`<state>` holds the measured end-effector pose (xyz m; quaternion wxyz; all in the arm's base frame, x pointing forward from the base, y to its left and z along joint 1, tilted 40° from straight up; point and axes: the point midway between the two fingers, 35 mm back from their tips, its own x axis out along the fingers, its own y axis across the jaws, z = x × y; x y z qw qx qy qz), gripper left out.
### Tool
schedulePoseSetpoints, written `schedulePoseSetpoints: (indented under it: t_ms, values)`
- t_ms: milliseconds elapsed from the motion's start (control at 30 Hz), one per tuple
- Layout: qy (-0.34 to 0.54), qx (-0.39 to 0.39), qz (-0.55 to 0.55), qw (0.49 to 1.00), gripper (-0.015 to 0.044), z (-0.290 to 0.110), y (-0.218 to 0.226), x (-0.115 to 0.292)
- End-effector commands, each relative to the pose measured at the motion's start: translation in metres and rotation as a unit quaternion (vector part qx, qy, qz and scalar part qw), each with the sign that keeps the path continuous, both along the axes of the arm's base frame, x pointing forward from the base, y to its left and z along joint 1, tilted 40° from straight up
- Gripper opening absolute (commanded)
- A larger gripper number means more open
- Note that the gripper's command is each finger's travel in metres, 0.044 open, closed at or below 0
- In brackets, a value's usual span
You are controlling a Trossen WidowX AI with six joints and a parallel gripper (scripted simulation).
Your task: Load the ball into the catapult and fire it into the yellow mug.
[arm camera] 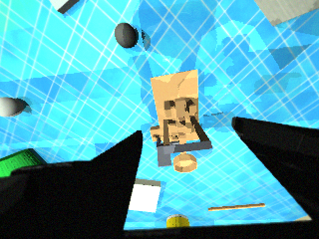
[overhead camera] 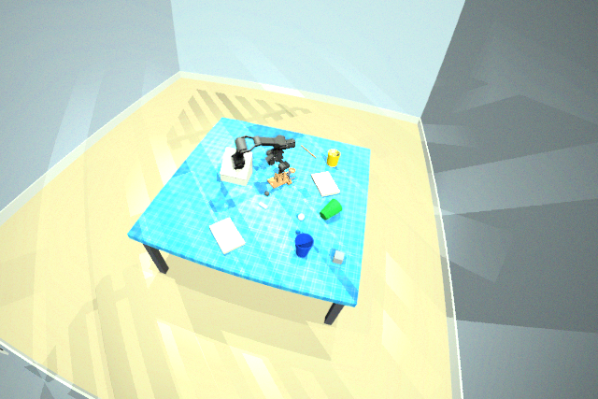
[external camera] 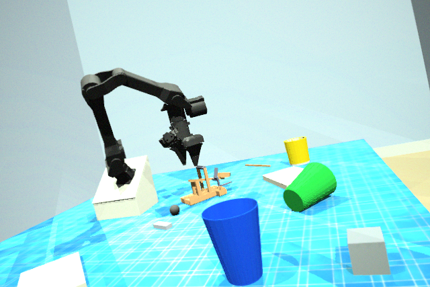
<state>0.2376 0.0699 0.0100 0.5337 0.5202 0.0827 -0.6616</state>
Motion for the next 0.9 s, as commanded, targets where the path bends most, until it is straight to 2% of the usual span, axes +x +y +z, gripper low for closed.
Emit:
schedulePoseSetpoints:
  t_ms: [0,867]
  values:
    - [0.006,-0.009,-0.005,1.000,0.0440,-0.026,-0.023,-0.001]
    - [0.005,-0.009,-0.005,1.000,0.0440,-0.053,-0.046,0.004]
